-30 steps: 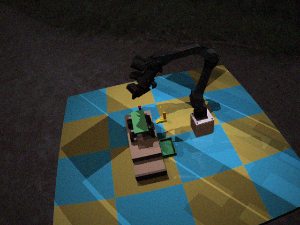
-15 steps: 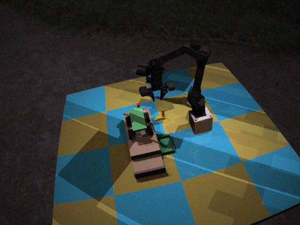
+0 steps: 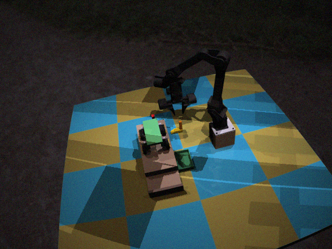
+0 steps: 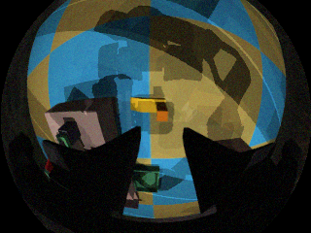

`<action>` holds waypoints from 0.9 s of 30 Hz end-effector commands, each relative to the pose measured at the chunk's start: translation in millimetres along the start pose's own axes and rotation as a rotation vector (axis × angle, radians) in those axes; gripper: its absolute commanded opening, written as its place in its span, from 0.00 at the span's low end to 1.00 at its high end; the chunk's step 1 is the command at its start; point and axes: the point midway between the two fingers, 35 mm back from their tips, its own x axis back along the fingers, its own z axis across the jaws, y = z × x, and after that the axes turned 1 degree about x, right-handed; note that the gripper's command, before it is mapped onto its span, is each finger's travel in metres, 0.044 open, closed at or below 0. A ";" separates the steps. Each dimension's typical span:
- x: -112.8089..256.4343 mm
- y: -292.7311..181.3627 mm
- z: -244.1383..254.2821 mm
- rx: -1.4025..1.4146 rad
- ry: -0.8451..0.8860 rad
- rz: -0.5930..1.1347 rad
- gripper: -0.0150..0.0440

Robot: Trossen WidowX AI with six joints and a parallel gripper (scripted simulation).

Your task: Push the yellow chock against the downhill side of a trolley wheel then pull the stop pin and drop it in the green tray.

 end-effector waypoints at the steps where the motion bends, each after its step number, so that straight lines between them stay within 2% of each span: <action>1: -13.8 -1.2 -1.0 -0.005 -0.005 0.009 0.58; 6: -29.6 -2.2 -2.0 -0.005 -0.006 0.009 0.58; 27: -56.0 -2.5 -2.2 -0.005 -0.006 0.009 0.58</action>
